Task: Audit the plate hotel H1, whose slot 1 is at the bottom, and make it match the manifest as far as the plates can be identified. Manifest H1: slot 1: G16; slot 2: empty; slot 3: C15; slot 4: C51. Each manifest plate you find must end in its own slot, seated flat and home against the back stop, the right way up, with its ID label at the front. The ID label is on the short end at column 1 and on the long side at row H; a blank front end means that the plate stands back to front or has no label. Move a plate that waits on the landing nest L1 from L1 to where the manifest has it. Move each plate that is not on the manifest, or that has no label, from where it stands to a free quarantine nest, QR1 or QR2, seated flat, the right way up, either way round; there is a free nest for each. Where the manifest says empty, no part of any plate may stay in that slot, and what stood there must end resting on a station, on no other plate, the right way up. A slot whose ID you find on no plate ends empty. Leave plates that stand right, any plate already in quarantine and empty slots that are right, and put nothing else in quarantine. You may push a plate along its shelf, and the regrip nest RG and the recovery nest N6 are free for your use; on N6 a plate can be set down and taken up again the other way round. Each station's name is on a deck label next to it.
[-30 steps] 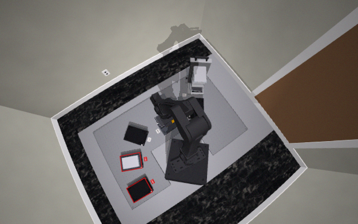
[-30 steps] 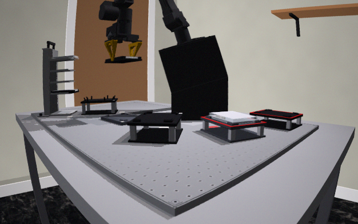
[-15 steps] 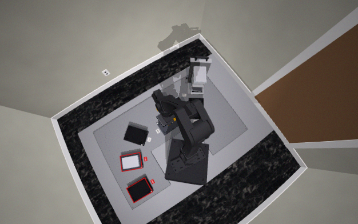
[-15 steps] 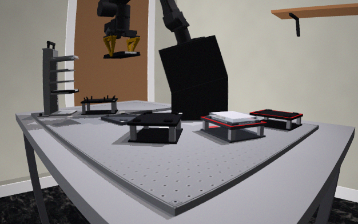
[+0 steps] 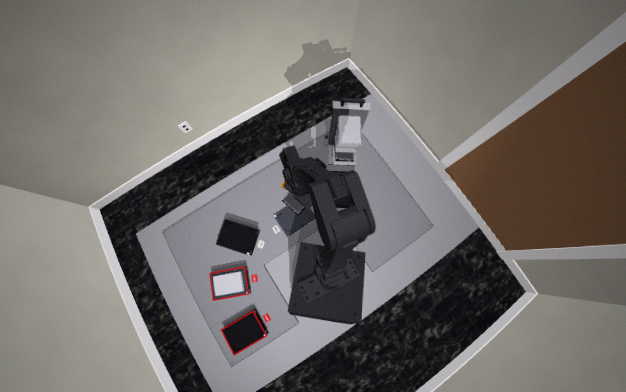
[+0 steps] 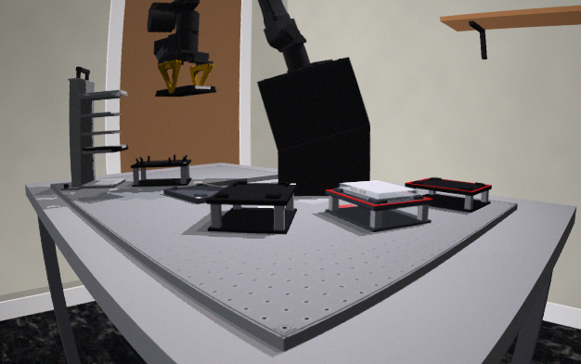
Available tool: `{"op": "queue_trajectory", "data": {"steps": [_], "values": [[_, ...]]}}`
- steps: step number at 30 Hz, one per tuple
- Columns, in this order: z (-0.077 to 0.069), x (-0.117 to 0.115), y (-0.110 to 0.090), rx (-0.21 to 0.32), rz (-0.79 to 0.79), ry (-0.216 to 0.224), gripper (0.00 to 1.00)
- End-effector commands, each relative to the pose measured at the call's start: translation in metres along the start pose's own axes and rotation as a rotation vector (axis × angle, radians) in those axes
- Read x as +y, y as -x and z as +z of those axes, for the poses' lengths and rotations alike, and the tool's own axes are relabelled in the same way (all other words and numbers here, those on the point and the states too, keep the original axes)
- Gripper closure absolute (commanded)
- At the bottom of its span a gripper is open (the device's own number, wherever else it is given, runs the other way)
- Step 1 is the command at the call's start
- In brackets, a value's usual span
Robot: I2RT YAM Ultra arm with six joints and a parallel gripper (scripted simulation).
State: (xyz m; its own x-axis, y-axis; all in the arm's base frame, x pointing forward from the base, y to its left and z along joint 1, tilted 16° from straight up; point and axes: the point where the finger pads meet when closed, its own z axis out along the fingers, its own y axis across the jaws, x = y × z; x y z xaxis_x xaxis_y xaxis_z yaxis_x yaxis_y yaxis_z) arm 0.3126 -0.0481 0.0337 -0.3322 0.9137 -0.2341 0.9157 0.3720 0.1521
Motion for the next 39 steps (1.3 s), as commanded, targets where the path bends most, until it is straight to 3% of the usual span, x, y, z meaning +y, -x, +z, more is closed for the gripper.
{"op": "queue_trajectory", "data": {"steps": [1,7,17,33,39], "values": [[-0.004,0.002,0.011,-0.007,-0.108,0.011,0.14],[-0.004,-0.001,0.031,-0.008,-0.208,0.010,0.14],[-0.005,-0.006,0.058,-0.009,-0.241,0.010,0.14],[-0.005,-0.023,0.101,-0.012,-0.474,0.008,0.14],[-0.005,-0.031,0.120,-0.012,-0.474,0.008,0.14]]}}
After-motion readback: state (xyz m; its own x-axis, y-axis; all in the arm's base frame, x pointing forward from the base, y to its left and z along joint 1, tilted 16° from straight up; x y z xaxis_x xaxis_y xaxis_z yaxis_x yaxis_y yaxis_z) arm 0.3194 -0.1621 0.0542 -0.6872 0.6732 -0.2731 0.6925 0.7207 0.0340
